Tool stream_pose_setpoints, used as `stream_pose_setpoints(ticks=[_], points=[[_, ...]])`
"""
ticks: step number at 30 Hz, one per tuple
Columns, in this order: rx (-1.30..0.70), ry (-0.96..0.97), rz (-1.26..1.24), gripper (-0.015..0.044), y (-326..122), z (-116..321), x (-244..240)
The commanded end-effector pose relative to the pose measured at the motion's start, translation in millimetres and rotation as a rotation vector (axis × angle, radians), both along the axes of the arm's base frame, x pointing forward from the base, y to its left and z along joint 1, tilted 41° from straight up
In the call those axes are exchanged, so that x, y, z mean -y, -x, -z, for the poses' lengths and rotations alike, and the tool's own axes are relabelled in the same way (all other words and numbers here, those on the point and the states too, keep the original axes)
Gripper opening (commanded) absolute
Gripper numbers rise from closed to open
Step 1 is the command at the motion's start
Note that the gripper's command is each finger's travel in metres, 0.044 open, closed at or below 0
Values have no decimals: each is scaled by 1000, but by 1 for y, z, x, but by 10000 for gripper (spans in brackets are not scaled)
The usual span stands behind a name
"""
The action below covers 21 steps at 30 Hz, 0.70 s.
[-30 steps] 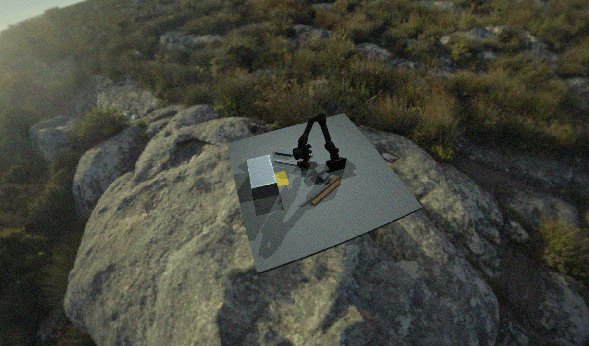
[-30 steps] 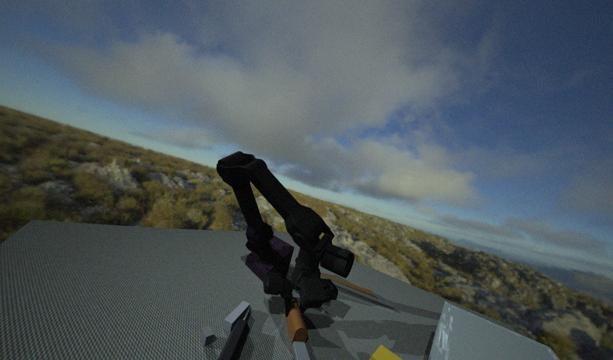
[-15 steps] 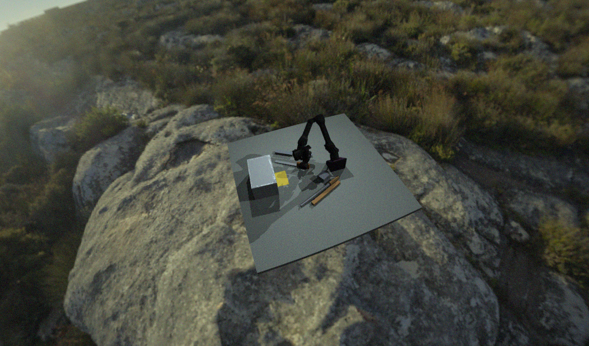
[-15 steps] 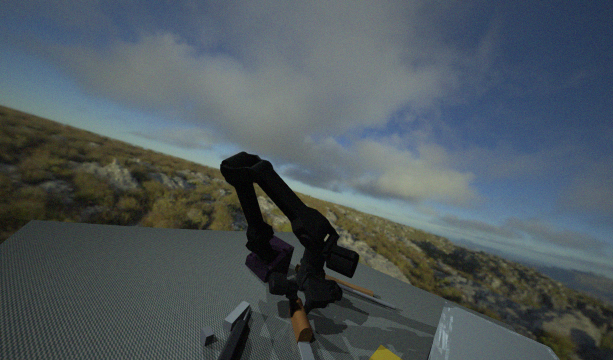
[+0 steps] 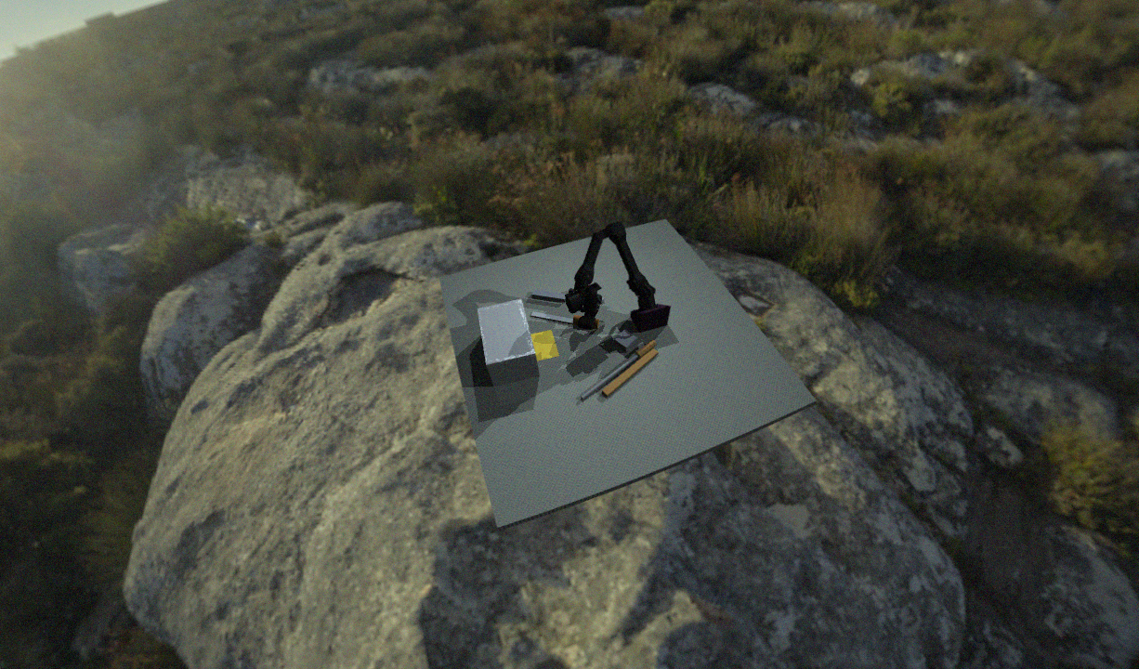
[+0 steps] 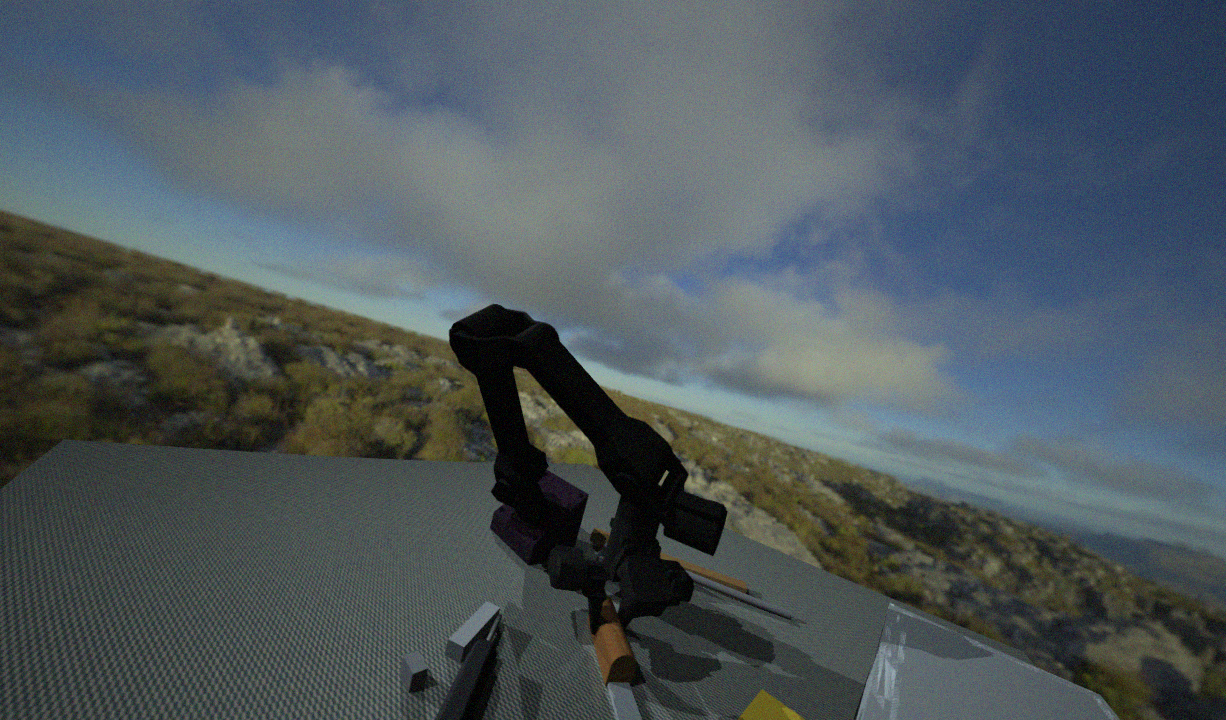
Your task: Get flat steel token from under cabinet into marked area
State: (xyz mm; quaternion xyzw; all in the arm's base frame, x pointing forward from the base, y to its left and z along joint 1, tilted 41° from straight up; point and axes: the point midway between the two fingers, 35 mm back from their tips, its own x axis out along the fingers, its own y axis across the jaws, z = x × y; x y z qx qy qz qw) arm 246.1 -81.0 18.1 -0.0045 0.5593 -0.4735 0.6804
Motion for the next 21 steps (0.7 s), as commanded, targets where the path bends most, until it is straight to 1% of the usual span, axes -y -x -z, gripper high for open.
stream_pose_setpoints(ticks=[1, 21], points=[[2, -4, -6, 0, -4, 3, -5], [2, -6, -6, 0, -7, 17, -22]])
